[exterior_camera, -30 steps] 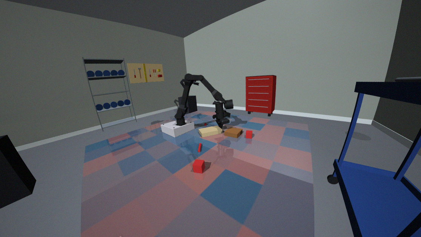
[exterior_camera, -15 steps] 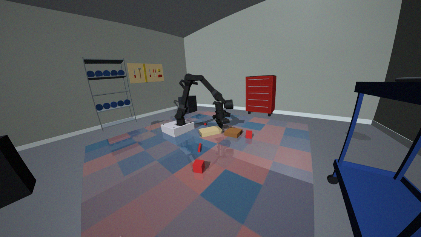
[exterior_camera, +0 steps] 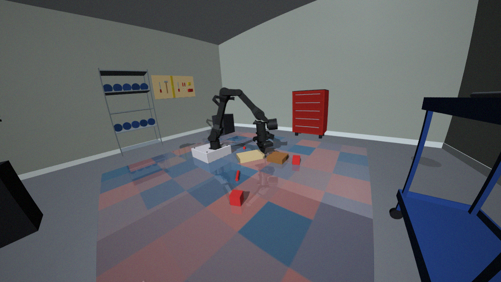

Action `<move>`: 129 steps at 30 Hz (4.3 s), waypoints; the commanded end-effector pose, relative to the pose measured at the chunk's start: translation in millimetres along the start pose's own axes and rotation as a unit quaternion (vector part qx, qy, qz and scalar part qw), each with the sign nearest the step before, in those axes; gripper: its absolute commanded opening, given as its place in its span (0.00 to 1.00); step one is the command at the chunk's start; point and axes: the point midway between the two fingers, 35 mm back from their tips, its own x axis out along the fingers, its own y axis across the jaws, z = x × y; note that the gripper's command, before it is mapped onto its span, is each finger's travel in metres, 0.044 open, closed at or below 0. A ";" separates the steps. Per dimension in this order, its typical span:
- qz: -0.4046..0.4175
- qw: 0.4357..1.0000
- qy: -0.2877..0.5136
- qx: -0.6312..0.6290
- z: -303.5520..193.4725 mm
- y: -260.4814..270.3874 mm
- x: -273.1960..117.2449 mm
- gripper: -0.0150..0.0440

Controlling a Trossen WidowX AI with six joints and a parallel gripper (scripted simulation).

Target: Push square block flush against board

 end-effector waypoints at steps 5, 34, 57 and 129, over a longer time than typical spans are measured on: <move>0.003 1.000 0.015 0.001 -7.8 1.4 4.2 0.25; 0.003 1.000 0.013 0.001 39.1 -0.4 4.5 0.25; 0.004 1.000 0.017 0.011 -74.8 -49.3 -63.7 0.25; 0.001 1.000 0.021 0.001 -155.5 -41.2 -0.9 0.25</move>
